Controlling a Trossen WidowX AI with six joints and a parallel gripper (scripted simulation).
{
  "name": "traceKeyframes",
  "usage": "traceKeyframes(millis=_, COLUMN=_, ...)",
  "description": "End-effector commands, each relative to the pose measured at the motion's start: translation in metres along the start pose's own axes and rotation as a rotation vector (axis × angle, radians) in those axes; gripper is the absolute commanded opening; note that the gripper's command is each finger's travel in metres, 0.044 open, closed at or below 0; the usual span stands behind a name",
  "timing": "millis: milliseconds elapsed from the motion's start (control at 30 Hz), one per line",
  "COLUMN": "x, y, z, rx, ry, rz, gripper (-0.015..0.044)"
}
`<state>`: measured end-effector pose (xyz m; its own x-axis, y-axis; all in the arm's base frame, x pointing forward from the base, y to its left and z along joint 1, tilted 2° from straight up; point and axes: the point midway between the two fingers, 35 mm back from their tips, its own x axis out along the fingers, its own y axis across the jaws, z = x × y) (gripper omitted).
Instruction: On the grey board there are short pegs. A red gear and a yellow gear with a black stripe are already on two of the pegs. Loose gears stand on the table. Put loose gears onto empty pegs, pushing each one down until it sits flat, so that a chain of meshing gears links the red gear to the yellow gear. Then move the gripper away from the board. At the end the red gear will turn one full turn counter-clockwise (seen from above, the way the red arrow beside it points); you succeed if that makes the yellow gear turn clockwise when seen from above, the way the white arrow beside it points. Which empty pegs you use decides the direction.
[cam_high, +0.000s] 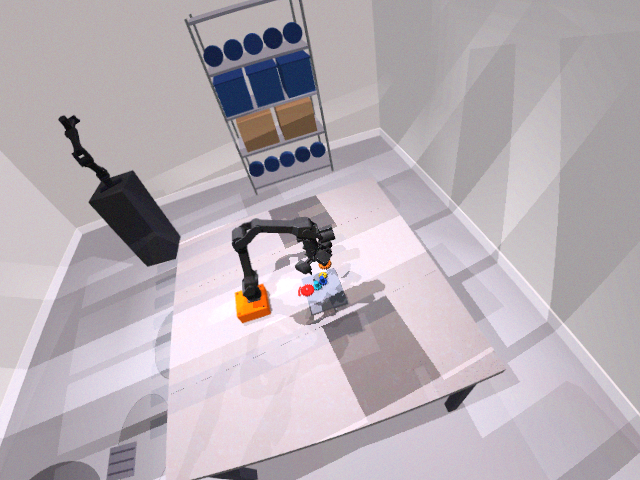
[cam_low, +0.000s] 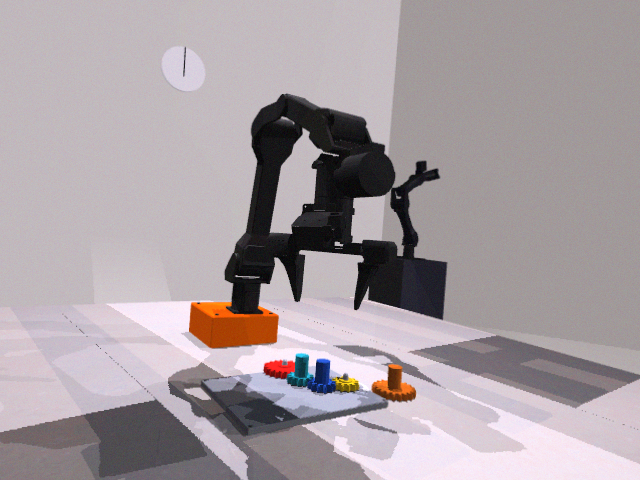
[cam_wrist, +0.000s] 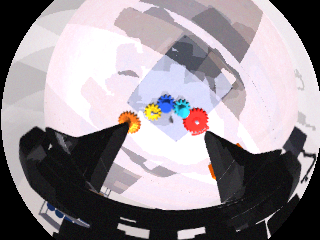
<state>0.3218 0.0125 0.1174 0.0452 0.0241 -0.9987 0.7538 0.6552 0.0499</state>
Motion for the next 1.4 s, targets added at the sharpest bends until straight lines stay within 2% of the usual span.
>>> traceKeyframes(millis=0, x=0.000, y=0.000, z=0.000, rx=0.003, ry=0.000, rz=0.000, gripper=0.0440)
traceKeyframes(millis=133, x=-0.003, y=0.013, z=-0.019, rx=-0.003, ry=0.003, rz=0.001, gripper=0.0440)
traceKeyframes(millis=433, x=-0.020, y=0.060, z=-0.145, rx=-0.055, ry=0.004, rz=0.000, gripper=0.0440)
traceKeyframes(millis=767, x=-0.046, y=0.051, z=-0.274, rx=0.002, ry=0.025, rz=0.004, gripper=0.0440)
traceKeyframes(millis=1367, x=-0.046, y=0.051, z=-0.277, rx=0.004, ry=0.025, rz=0.004, gripper=0.0440)
